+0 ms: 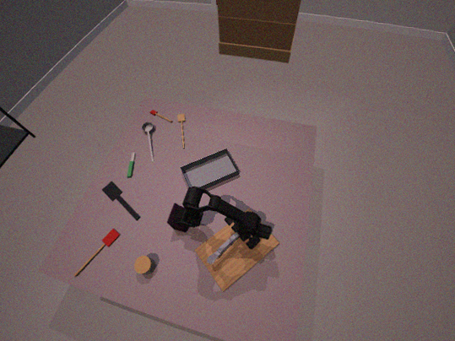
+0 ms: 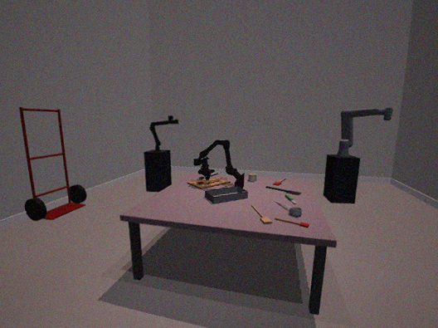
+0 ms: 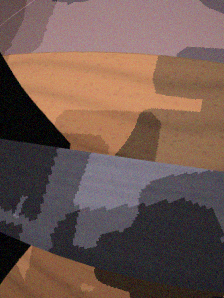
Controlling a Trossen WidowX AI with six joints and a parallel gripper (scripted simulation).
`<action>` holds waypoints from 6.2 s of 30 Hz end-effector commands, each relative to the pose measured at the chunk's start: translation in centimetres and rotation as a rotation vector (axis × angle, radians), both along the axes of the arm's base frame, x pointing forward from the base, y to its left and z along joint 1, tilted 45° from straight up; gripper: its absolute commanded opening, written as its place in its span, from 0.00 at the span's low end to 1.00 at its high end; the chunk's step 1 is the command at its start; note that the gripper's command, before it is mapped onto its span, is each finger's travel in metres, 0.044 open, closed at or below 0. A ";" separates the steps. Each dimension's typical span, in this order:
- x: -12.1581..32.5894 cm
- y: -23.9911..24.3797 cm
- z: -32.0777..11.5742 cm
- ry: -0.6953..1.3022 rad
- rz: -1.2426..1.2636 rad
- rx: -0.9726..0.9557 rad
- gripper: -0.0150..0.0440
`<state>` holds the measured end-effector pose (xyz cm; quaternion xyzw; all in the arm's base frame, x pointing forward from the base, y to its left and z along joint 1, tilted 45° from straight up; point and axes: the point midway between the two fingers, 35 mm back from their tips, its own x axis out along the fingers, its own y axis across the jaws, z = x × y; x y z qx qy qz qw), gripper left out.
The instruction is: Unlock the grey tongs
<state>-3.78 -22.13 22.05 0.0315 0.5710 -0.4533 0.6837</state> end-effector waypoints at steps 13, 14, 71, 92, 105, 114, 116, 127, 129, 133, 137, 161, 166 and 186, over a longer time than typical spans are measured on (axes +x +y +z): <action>-3.0 1.6 0.9 -0.012 -0.050 -0.081 0.00; -3.2 1.8 1.0 -0.012 -0.054 -0.087 0.00; 1.7 7.0 5.8 0.113 0.070 -0.263 0.00; 3.2 10.9 7.8 0.114 0.164 -0.385 0.00; 2.6 13.1 8.8 0.078 0.217 -0.472 0.00; 1.8 14.3 9.2 0.031 0.251 -0.531 0.00; 1.5 14.5 9.3 0.020 0.258 -0.544 0.00; -0.4 15.3 9.7 -0.053 0.294 -0.613 0.00; -0.7 15.3 9.7 -0.069 0.300 -0.625 0.00; -1.5 15.4 9.7 -0.103 0.313 -0.647 0.00; -2.4 15.3 9.7 -0.138 0.325 -0.668 0.00; -5.7 13.8 9.2 -0.294 0.364 -0.730 0.00; -5.7 13.8 9.2 -0.294 0.364 -0.730 0.00; -5.7 13.8 9.2 -0.294 0.364 -0.730 0.00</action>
